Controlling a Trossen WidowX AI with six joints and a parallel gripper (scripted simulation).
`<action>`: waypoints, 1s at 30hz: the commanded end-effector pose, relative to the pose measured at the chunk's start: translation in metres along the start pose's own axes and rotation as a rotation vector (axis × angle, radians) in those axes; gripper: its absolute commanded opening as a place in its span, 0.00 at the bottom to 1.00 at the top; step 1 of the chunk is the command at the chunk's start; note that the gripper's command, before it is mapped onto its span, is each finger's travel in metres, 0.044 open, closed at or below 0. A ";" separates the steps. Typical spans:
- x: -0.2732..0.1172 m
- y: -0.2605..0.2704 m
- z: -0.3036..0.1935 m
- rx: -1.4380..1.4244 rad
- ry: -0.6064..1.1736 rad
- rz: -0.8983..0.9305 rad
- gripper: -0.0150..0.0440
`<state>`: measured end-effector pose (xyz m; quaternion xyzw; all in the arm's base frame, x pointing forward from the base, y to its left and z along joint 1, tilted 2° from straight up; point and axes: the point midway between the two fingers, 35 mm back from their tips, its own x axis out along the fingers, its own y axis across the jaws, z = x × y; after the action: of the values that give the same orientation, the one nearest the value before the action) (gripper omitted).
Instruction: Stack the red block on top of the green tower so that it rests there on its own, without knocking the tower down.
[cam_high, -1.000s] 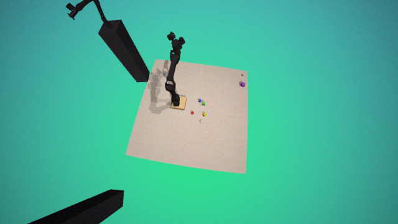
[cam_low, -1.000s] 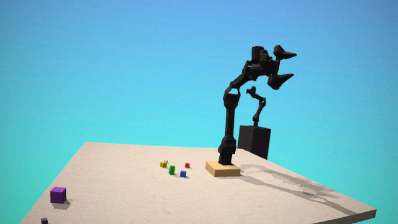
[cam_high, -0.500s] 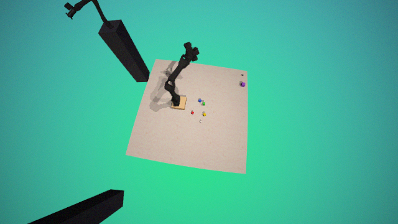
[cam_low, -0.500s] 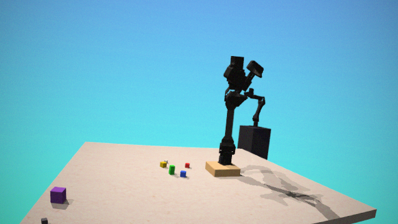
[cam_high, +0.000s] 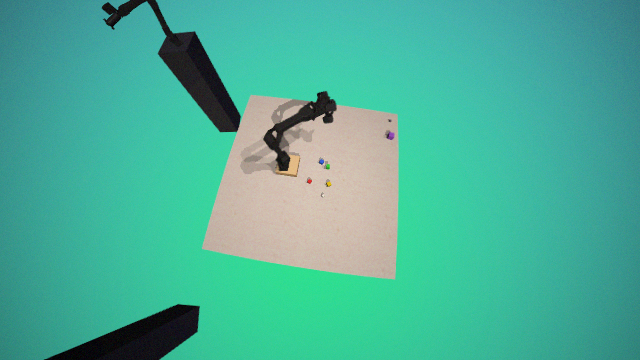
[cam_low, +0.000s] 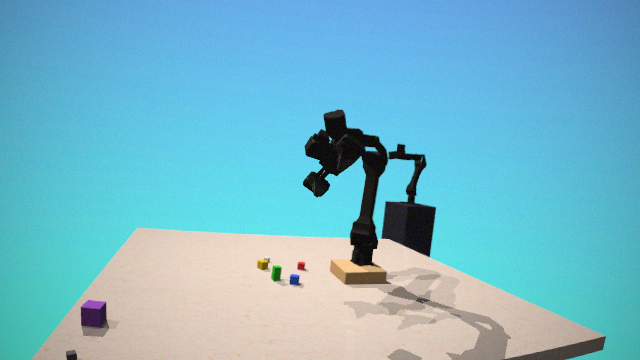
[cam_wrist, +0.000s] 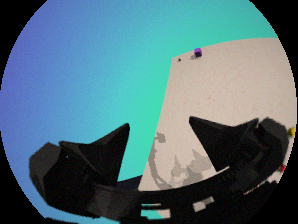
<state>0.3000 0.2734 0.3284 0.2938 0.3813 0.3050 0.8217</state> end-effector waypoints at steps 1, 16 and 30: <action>-0.003 -0.049 0.008 0.005 -0.014 -0.125 1.00; -0.056 -0.223 0.011 0.092 0.011 -0.569 1.00; -0.138 -0.338 -0.038 0.247 0.141 -0.870 1.00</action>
<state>0.3077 -0.0138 0.1428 0.1858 0.5347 -0.0735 0.8211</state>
